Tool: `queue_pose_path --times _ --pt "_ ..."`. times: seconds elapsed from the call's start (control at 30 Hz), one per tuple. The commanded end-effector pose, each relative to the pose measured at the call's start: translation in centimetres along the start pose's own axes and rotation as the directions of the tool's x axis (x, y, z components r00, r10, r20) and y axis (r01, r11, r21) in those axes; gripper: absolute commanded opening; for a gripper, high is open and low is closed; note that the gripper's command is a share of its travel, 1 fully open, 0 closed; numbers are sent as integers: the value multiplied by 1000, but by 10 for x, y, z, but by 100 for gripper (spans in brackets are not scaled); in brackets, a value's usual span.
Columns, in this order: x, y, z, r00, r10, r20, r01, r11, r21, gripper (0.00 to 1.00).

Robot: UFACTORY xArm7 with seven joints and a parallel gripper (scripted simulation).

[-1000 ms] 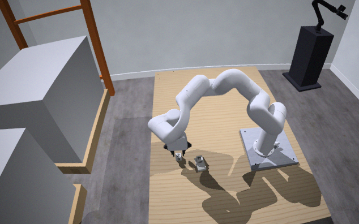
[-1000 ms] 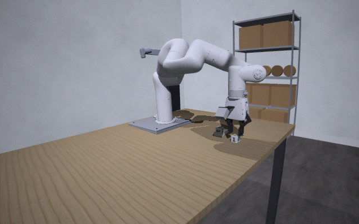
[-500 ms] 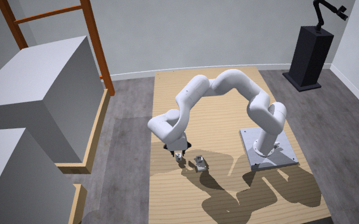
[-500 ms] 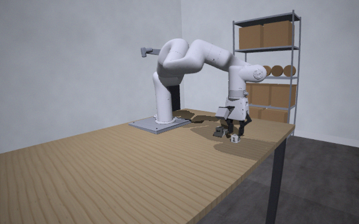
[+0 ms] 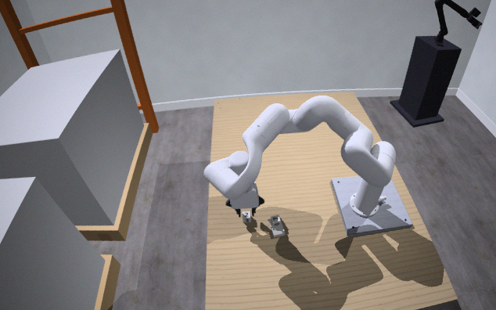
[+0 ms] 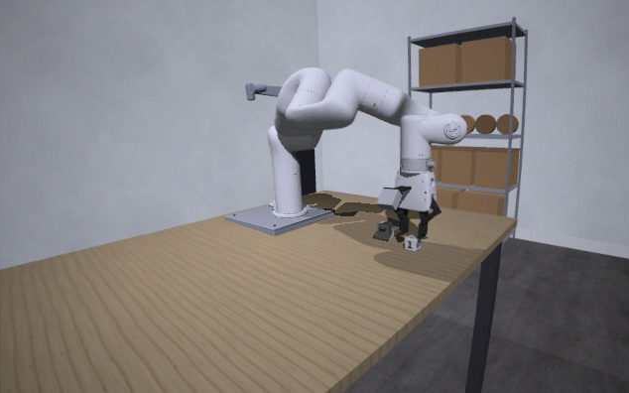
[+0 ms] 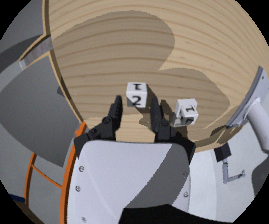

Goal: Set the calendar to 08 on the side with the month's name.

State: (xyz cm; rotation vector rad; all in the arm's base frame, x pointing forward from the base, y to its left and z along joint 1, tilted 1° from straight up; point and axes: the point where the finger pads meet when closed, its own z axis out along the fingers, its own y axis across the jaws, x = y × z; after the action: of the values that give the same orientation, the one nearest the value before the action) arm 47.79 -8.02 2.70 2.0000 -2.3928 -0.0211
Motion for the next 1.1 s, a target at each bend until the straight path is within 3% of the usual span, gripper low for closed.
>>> queue_pose_path --times 0.0,0.6,1.07 --pt "0 -1 -2 1000 0 0 0 1000 3 49" --pt "0 -1 0 1000 0 0 0 1000 3 49" --pt "0 -1 21 1000 0 0 0 1000 3 49"
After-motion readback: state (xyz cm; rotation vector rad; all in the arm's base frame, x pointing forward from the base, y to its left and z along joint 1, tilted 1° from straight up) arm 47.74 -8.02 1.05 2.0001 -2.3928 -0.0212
